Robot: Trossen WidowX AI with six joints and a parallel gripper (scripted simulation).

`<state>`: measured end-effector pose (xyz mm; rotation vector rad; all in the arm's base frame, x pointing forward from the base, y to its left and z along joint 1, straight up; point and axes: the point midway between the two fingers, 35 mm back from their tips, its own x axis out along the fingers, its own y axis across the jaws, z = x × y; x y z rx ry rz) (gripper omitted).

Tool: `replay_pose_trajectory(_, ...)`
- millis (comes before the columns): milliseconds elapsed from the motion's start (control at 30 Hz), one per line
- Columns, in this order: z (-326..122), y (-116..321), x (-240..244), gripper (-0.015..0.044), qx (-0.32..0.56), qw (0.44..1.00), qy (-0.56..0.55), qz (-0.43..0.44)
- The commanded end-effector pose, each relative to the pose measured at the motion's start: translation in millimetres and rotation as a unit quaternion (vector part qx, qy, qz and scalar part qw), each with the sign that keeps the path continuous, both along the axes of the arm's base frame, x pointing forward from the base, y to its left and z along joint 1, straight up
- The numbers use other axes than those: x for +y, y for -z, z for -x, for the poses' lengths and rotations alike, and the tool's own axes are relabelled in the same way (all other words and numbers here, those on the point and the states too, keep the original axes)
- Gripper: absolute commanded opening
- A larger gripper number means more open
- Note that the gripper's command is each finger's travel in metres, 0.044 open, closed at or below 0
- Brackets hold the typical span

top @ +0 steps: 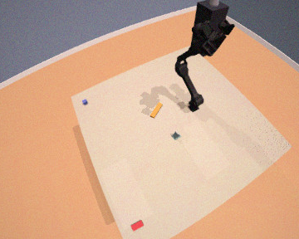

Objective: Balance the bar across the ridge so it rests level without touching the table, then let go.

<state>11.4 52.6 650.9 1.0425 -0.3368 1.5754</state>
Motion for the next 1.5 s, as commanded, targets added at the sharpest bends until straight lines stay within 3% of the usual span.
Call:
replay_pose_trajectory(0, -3.3, 10.1, 28.6, 0.0315, -0.015, 0.998, 0.047, 0.043)
replay_pose_trajectory(733, -61.6, 71.5, 128.8, 0.0315, -0.057, 0.939, 0.240, 0.240)
replay_pose_trajectory(1467, -160.6, 144.3, 153.6, 0.0315, -0.040, 0.821, 0.391, 0.413)
